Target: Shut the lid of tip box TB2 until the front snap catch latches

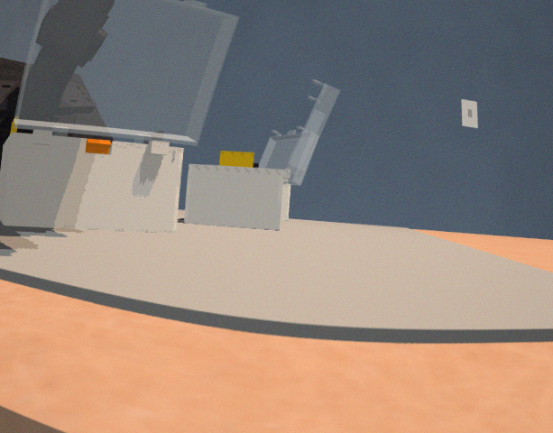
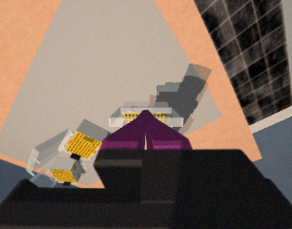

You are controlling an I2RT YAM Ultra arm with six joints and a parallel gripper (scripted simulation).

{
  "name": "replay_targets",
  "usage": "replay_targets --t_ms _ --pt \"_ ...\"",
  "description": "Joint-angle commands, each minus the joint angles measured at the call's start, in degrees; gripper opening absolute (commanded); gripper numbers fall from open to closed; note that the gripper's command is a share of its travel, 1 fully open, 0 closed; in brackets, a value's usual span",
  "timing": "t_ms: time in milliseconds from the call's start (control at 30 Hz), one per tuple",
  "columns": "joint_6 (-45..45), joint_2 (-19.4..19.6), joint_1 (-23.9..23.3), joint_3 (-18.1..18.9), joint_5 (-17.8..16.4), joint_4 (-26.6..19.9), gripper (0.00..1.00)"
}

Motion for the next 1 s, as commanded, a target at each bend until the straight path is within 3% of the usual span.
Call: replay_targets --t_ms 0,967 --pt "0.3 -0.3 0.0 -0.1 0.1 0.7 0.0" --pt "3.5 1.5 3.7 -7.0 2.3 10.5 0.0"
